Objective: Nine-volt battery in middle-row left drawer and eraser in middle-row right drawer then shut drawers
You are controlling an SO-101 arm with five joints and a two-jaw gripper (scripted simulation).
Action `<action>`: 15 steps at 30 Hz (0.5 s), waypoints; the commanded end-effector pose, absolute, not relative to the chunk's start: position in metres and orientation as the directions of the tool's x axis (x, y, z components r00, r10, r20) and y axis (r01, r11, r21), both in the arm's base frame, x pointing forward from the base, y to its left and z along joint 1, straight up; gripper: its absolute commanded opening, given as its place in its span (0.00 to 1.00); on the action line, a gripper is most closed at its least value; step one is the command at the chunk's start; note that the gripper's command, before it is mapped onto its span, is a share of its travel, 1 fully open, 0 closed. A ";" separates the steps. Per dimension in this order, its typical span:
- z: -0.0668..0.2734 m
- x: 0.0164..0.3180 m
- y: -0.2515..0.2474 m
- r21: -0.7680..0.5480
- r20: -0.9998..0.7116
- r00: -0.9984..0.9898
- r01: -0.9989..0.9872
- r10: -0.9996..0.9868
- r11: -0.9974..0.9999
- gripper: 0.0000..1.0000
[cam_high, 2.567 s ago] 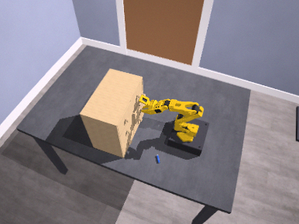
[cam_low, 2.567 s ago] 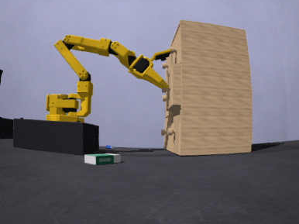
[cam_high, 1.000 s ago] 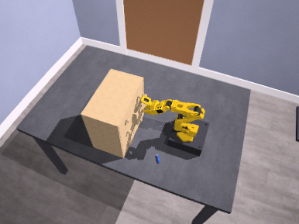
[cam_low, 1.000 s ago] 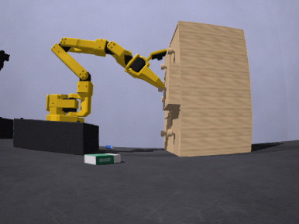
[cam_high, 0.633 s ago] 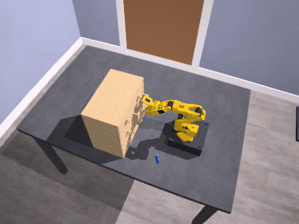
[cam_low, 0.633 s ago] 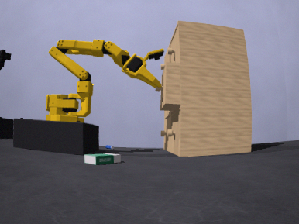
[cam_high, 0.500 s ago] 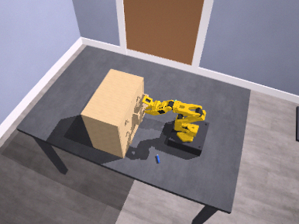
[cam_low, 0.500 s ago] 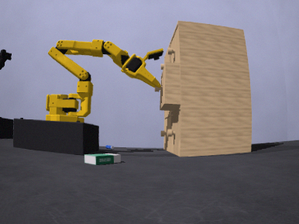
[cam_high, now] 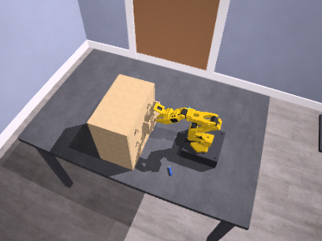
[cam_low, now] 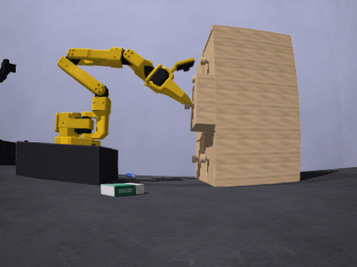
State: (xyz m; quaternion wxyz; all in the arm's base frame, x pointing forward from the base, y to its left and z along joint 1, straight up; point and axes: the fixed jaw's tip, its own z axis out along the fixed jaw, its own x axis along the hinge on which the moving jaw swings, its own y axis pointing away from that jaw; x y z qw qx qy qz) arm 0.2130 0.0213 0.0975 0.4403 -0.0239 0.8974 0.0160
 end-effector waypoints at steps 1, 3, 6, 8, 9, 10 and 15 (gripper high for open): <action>0.104 0.211 0.022 0.004 -0.809 -0.587 -0.065 -0.035 0.998 0.00; 0.104 0.210 0.022 0.004 -0.809 -0.587 -0.065 -0.035 0.998 0.00; 0.104 0.208 0.022 0.004 -0.809 -0.587 -0.065 -0.035 0.998 0.00; 0.104 0.207 0.022 0.004 -0.809 -0.587 -0.065 -0.035 0.998 0.00; 0.104 0.206 0.022 0.004 -0.809 -0.587 -0.065 -0.035 0.998 0.00; 0.104 0.205 0.022 0.004 -0.809 -0.587 -0.065 -0.035 0.998 0.00; 0.104 0.203 0.022 0.004 -0.809 -0.587 -0.065 -0.035 0.998 0.00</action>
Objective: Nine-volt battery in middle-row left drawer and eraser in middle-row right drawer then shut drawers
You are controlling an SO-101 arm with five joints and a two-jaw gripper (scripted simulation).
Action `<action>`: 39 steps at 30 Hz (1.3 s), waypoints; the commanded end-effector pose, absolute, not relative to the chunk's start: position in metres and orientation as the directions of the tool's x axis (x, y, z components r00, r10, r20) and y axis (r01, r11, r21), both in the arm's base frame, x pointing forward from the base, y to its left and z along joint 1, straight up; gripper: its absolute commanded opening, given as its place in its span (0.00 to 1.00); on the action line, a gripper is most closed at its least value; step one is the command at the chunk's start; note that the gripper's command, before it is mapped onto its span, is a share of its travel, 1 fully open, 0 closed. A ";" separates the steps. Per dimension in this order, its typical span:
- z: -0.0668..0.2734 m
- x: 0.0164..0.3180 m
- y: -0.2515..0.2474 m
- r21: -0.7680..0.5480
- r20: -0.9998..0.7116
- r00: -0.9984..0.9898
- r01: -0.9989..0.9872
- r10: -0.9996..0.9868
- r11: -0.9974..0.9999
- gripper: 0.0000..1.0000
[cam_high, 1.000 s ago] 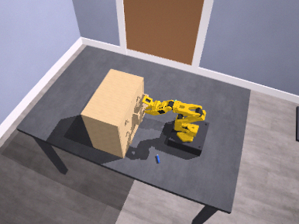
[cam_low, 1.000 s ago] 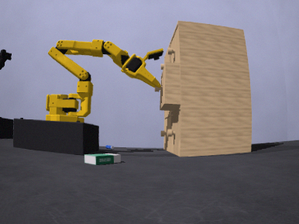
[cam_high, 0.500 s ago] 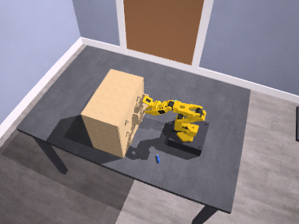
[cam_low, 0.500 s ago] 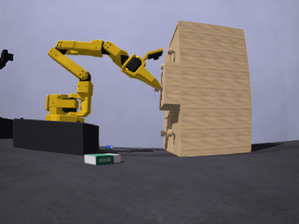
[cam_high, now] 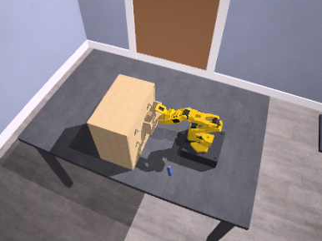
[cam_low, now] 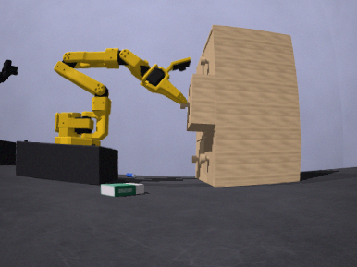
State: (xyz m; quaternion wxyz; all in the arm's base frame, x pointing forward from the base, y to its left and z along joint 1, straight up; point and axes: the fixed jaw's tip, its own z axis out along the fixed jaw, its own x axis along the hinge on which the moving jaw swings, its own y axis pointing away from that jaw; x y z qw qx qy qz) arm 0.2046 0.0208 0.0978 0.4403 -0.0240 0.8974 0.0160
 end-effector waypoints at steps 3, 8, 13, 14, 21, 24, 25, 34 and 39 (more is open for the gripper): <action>0.103 0.202 0.021 0.004 -0.809 -0.587 -0.065 -0.035 0.998 0.00; 0.103 0.202 0.021 0.004 -0.809 -0.587 -0.065 -0.035 0.998 0.00; 0.103 0.202 0.021 0.004 -0.809 -0.587 -0.065 -0.035 0.998 0.00; 0.103 0.202 0.021 0.004 -0.809 -0.587 -0.065 -0.035 0.998 0.00; 0.104 0.200 0.021 0.004 -0.809 -0.587 -0.065 -0.035 0.998 0.00; 0.104 0.198 0.021 0.004 -0.809 -0.587 -0.065 -0.035 0.998 0.00; 0.104 0.197 0.021 0.004 -0.809 -0.587 -0.065 -0.035 0.998 0.00; 0.104 0.192 0.021 0.004 -0.809 -0.587 -0.065 -0.035 0.998 0.00; 0.103 0.191 0.021 0.004 -0.809 -0.587 -0.066 -0.035 0.998 0.00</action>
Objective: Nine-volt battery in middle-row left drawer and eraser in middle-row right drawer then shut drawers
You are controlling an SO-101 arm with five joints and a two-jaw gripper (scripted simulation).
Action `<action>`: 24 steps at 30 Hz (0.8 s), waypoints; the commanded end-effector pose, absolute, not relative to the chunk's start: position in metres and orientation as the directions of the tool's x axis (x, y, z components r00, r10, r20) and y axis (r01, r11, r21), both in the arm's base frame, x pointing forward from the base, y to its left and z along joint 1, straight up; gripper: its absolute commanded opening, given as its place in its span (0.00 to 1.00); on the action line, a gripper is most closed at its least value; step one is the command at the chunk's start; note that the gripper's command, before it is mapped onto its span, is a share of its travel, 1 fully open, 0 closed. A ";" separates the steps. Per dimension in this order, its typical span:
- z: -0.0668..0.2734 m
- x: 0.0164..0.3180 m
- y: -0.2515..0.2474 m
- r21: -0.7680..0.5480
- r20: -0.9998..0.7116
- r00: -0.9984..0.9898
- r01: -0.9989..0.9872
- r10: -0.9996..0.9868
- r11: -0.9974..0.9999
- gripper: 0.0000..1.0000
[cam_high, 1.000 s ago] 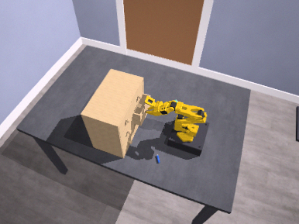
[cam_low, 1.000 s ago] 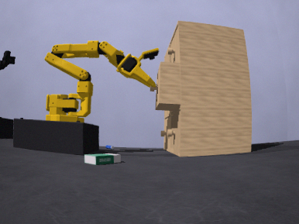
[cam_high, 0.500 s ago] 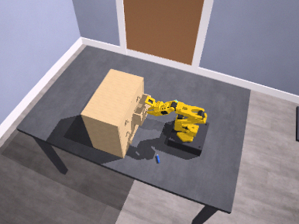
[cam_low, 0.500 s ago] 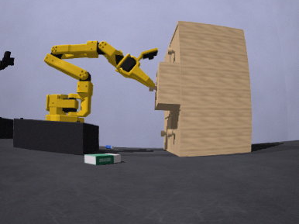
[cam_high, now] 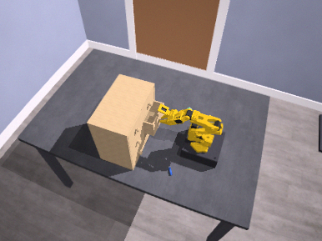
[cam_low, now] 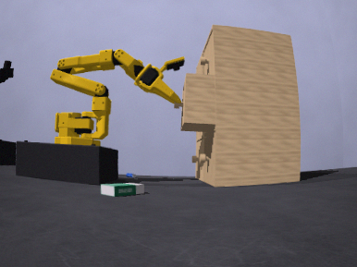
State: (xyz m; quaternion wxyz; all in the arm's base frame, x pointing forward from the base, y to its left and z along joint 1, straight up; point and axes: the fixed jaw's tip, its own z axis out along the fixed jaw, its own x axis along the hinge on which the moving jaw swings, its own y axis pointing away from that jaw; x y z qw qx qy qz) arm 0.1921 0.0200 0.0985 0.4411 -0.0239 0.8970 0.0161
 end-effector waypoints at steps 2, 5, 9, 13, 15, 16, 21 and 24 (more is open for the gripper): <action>0.103 0.191 0.021 0.004 -0.809 -0.587 -0.066 -0.035 0.998 0.00; 0.103 0.191 0.021 0.004 -0.809 -0.587 -0.066 -0.035 0.998 0.00; 0.103 0.191 0.021 0.004 -0.809 -0.587 -0.066 -0.035 0.998 0.00; 0.103 0.191 0.021 0.004 -0.809 -0.587 -0.066 -0.035 0.998 0.00; 0.103 0.190 0.021 0.004 -0.809 -0.587 -0.066 -0.035 0.998 0.00; 0.103 0.190 0.021 0.004 -0.809 -0.587 -0.066 -0.035 0.998 0.00; 0.104 0.188 0.021 0.004 -0.809 -0.587 -0.066 -0.035 0.998 0.00; 0.104 0.187 0.021 0.004 -0.809 -0.587 -0.066 -0.035 0.998 0.00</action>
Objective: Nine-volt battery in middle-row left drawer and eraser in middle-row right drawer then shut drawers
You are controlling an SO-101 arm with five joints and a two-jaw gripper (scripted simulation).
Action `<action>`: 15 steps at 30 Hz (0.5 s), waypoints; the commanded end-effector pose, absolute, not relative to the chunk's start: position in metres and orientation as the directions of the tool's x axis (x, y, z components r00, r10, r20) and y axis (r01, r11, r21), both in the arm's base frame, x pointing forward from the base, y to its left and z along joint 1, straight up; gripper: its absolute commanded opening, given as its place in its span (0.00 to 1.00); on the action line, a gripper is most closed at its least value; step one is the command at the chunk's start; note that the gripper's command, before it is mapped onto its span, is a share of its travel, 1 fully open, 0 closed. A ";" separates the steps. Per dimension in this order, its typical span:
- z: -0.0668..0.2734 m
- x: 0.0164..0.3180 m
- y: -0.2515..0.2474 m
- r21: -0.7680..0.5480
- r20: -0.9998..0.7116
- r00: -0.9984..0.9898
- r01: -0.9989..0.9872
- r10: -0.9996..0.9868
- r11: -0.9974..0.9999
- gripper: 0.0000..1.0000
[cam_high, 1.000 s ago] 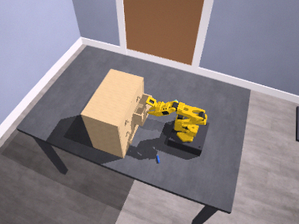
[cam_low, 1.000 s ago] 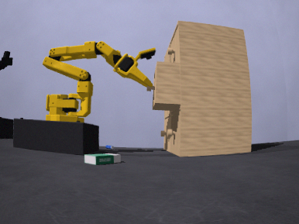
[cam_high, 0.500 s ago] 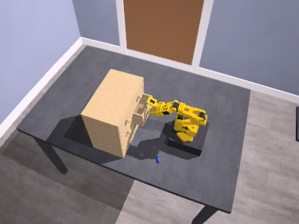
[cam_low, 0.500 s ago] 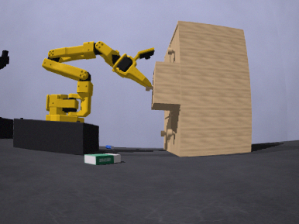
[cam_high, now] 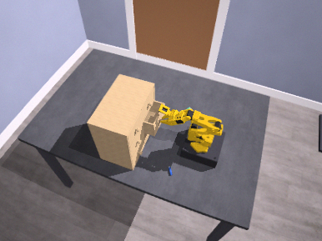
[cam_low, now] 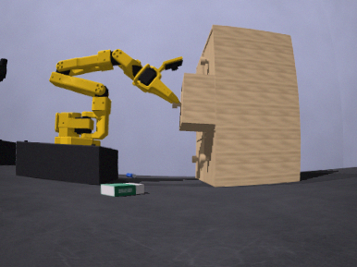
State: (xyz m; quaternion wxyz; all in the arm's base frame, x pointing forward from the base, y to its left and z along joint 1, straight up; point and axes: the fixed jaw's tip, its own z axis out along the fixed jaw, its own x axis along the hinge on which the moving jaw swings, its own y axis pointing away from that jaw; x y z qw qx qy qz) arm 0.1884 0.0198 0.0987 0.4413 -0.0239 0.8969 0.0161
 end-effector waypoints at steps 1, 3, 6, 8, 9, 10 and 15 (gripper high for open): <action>0.104 0.186 0.021 0.004 -0.809 -0.587 -0.066 -0.035 0.998 0.00; 0.103 0.186 0.021 0.004 -0.809 -0.587 -0.066 -0.035 0.998 0.00; 0.103 0.185 0.021 0.004 -0.809 -0.587 -0.066 -0.035 0.998 0.00; 0.103 0.185 0.021 0.004 -0.809 -0.587 -0.066 -0.035 0.998 0.00; 0.103 0.185 0.021 0.004 -0.809 -0.587 -0.066 -0.035 0.998 0.00; 0.103 0.185 0.021 0.004 -0.809 -0.587 -0.066 -0.035 0.998 0.00; 0.103 0.185 0.021 0.004 -0.809 -0.587 -0.066 -0.035 0.998 0.00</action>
